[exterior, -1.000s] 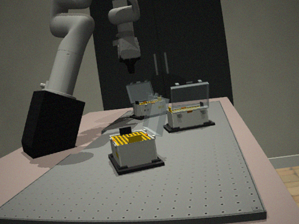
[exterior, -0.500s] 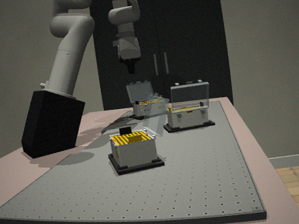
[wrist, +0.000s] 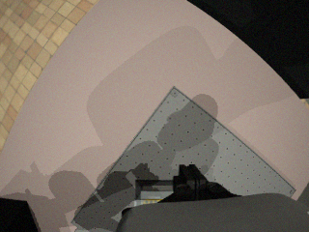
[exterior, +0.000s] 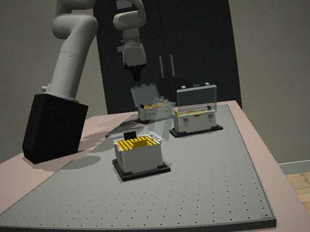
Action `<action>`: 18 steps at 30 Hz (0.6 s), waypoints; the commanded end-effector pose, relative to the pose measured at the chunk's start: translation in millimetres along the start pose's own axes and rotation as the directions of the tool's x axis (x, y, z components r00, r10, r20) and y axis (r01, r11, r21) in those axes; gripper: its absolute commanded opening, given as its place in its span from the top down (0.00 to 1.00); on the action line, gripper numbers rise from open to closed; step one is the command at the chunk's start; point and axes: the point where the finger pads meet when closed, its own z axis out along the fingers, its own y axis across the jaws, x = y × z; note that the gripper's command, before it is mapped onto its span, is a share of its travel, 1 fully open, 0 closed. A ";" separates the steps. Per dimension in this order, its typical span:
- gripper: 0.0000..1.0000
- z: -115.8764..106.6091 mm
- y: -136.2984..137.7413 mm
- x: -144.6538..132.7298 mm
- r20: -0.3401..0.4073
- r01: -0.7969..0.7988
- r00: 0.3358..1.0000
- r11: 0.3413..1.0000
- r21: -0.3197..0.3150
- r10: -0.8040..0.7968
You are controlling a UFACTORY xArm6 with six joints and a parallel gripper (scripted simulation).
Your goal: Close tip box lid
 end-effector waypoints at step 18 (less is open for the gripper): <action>1.00 31.5 1.2 0.8 -0.002 0.000 1.000 1.000 -0.003 0.000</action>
